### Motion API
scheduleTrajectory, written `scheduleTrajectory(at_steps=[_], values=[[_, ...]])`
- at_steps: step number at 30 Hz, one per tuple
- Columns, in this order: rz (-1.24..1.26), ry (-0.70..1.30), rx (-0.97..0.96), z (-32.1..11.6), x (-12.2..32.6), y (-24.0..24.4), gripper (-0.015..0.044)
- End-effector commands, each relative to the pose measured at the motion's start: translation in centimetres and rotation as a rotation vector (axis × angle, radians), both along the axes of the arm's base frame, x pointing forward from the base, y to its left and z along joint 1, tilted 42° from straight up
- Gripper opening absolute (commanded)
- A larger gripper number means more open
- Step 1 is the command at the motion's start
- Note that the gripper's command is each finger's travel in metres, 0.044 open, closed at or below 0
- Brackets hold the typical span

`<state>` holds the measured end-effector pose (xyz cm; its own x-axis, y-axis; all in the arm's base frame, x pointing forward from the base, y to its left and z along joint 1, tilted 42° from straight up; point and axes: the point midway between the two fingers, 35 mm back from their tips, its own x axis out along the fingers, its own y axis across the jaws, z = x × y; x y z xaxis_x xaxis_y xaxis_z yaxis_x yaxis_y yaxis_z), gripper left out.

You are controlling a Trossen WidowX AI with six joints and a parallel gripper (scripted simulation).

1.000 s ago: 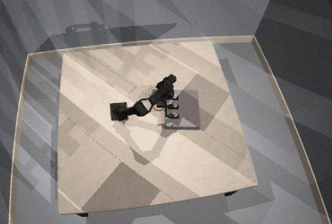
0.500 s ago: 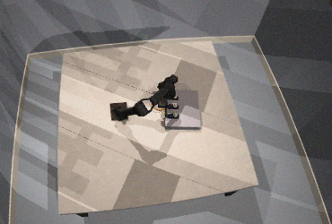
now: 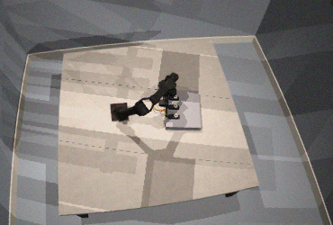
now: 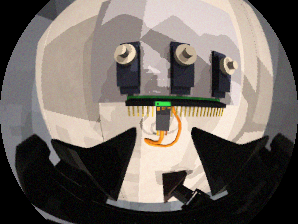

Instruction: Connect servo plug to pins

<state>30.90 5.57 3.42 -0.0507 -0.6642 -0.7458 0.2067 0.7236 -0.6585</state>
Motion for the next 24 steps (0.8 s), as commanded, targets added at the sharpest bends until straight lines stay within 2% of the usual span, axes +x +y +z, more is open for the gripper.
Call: scheduleTrajectory(at_steps=[1,2,24], values=[[0.004,-0.006,0.007,2.37,0.08,2.36,0.042],[0.004,-0.006,0.007,2.56,0.07,2.51,0.044],[0.004,-0.006,0.007,2.56,0.07,2.51,0.044]])
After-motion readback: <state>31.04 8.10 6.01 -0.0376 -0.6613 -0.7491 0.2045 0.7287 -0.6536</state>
